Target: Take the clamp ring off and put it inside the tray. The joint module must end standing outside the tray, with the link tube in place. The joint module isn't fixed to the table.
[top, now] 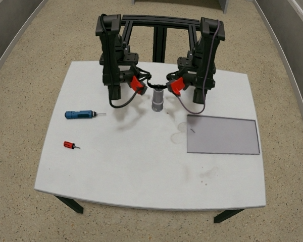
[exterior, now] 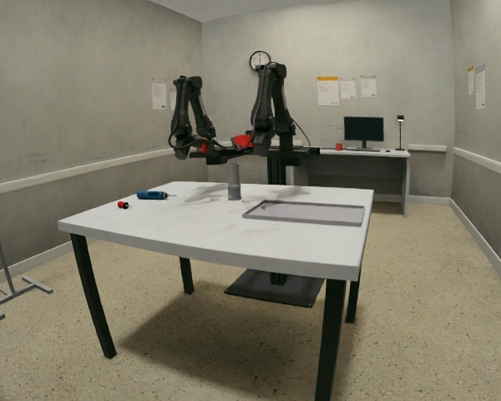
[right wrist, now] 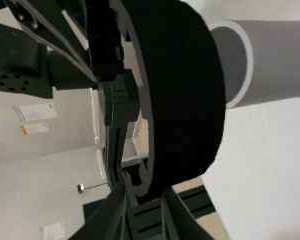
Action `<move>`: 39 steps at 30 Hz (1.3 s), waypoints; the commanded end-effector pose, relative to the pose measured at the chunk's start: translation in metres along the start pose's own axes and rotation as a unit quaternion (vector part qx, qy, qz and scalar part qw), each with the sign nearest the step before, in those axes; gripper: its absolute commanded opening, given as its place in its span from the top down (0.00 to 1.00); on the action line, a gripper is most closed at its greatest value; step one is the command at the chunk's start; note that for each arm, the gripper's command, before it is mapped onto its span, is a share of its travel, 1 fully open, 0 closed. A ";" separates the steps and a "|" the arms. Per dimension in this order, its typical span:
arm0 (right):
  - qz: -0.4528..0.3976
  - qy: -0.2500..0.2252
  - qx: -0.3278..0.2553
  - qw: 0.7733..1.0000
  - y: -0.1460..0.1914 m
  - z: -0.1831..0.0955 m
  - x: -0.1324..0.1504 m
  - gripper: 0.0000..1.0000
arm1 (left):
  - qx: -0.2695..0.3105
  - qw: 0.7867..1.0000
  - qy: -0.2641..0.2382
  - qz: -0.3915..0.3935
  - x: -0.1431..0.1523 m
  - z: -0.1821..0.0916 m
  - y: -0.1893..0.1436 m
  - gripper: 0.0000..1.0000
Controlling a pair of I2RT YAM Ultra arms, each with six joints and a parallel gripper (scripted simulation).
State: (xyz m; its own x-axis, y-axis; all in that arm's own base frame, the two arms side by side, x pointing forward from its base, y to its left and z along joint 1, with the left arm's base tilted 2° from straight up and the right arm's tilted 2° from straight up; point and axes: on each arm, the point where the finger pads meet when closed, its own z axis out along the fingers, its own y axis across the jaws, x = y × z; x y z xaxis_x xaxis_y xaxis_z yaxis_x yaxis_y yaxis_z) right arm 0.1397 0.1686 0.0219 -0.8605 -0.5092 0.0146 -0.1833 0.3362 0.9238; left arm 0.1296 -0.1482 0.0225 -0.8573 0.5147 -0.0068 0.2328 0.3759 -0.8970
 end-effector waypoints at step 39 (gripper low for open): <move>-0.019 -0.016 -0.005 1.000 0.007 -0.057 -0.010 0.80 | -0.011 0.999 -0.015 0.032 -0.014 -0.007 -0.004 0.94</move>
State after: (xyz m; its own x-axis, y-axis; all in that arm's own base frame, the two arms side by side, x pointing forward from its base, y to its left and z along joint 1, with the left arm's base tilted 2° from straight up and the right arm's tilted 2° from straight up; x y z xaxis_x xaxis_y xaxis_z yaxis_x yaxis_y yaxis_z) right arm 0.1659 0.1319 0.0391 -0.8665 -0.4991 -0.0094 -0.1995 0.3290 0.9230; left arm 0.1287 -0.1478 0.0223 -0.8556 0.5176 -0.0018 0.2311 0.3788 -0.8962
